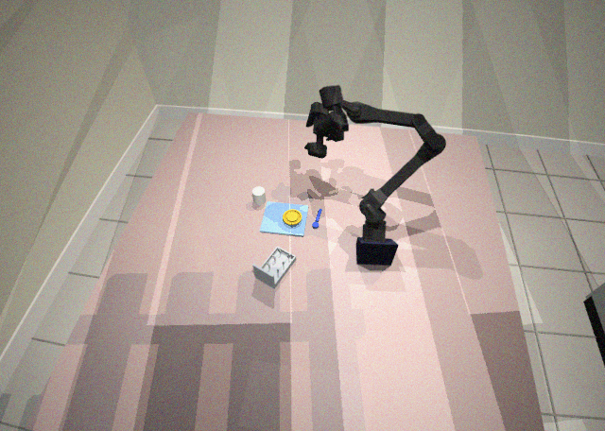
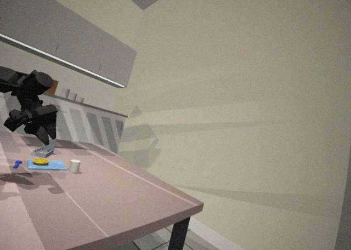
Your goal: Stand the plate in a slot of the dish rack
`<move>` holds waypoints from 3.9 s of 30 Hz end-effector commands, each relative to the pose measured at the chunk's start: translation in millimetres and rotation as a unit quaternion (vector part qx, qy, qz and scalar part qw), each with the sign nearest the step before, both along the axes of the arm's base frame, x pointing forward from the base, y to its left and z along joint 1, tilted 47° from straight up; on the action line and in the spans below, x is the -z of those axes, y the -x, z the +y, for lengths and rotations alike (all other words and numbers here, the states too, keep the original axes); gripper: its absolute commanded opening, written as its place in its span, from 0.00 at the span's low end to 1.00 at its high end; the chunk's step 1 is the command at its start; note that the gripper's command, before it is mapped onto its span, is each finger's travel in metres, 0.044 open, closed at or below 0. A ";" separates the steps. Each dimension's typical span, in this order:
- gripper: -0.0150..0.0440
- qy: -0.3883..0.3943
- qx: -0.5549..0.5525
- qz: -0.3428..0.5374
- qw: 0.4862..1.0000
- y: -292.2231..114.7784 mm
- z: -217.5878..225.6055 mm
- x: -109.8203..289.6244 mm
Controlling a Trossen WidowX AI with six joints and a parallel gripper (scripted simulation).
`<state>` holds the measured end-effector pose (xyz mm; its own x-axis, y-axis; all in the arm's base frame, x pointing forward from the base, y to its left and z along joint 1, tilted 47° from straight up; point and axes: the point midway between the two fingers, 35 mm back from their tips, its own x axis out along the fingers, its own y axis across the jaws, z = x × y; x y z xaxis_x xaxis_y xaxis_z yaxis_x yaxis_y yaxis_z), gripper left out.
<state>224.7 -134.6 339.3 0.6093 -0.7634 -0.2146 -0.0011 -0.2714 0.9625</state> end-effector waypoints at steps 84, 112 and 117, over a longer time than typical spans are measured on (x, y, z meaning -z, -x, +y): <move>0.93 0.343 -0.451 0.814 0.126 -46.0 98.5 230.7; 0.93 0.344 -0.453 0.814 0.115 -50.2 75.1 256.0; 0.93 0.344 -0.453 0.814 0.115 -50.8 69.2 261.2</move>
<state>276.8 -61.7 82.0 0.0878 -0.7187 -0.6898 0.0710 0.6952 -0.7153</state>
